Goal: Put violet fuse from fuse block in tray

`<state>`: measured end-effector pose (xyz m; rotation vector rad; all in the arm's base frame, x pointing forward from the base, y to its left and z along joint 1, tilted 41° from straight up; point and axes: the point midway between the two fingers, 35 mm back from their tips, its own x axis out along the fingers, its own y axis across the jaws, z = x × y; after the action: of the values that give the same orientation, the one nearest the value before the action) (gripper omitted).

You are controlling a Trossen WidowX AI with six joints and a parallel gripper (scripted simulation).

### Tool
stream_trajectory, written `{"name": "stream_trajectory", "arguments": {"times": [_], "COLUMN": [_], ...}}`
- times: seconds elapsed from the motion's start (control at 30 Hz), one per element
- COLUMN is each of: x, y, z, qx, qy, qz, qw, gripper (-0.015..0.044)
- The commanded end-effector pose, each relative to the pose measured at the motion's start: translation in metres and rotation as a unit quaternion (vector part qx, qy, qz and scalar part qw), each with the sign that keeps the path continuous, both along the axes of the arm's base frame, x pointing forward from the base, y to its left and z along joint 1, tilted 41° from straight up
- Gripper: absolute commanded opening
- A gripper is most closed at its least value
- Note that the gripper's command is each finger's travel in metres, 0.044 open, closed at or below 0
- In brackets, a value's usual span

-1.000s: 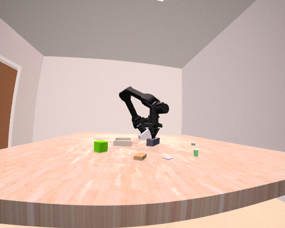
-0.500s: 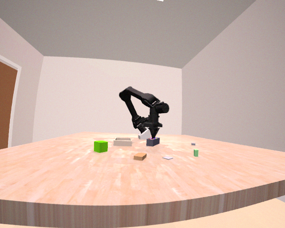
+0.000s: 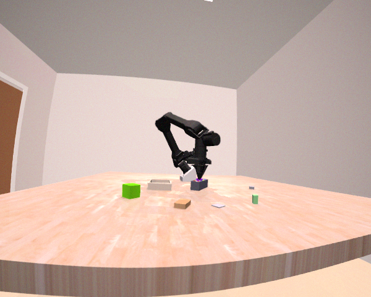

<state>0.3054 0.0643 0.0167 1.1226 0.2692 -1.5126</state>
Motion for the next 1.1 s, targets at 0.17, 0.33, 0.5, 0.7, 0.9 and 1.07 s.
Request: {"name": "stream_trajectory", "arguments": {"times": [0.17, 0.33, 0.5, 0.7, 0.9, 1.07], "x": [0.0, -0.001, -0.001, -0.002, -0.002, -0.002], "y": [0.003, 0.005, 0.006, 0.008, 0.01, 0.012], "z": [0.003, 0.005, 0.007, 0.009, 0.011, 0.013], "qx": [0.001, 0.001, 0.001, 0.001, 0.001, 0.001], "qy": [-0.001, -0.001, -0.001, 0.0, 0.0, 0.0], "qz": [-0.002, -0.002, -0.001, -0.001, -0.001, -0.001], "qw": [1.0, 1.0, 1.0, 1.0, 1.0, 1.0], "gripper": [0.0, 0.0, 0.0, 0.0, 0.0, 0.0]}}
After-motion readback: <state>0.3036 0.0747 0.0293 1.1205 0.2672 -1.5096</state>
